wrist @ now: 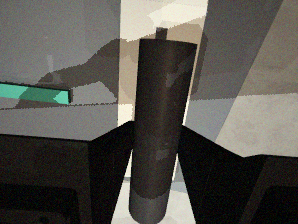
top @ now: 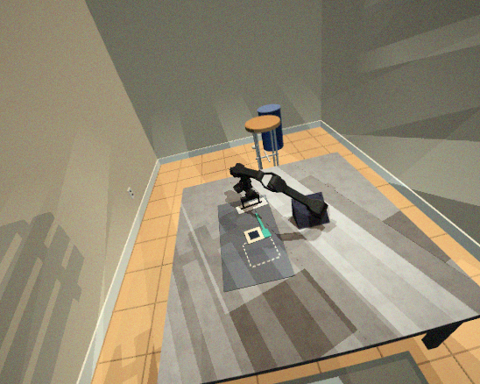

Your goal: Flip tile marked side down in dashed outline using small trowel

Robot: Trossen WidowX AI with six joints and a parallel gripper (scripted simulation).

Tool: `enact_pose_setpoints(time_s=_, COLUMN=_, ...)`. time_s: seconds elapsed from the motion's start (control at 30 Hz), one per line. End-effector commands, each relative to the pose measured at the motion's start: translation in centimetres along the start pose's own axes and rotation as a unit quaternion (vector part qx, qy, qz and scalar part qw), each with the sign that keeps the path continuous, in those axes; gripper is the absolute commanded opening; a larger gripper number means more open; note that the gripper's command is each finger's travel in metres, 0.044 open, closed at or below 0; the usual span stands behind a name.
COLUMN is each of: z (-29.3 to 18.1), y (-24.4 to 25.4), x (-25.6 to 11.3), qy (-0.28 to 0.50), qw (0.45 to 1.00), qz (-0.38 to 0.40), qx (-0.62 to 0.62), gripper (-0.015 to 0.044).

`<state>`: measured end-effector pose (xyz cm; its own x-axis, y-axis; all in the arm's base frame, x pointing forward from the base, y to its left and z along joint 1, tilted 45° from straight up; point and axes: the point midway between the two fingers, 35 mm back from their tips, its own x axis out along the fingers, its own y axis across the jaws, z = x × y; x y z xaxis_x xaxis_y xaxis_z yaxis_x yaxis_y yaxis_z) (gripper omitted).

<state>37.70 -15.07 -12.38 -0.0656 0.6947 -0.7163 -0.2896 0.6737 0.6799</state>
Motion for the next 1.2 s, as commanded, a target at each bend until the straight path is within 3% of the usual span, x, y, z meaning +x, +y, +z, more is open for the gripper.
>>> enact_pose_setpoints(time_s=0.0, z=0.02, y=0.01, x=-0.10, qy=0.001, qw=1.000, qz=-0.002, qx=-0.008, gripper=0.0130)
enact_pose_setpoints(time_s=0.53, z=0.02, y=0.01, x=-0.10, qy=0.001, qw=0.971, qz=-0.002, qx=-0.239, gripper=0.0130)
enact_pose_setpoints(time_s=1.17, z=0.02, y=0.01, x=-0.09, qy=0.002, qw=0.878, qz=-0.001, qx=-0.478, gripper=0.0130)
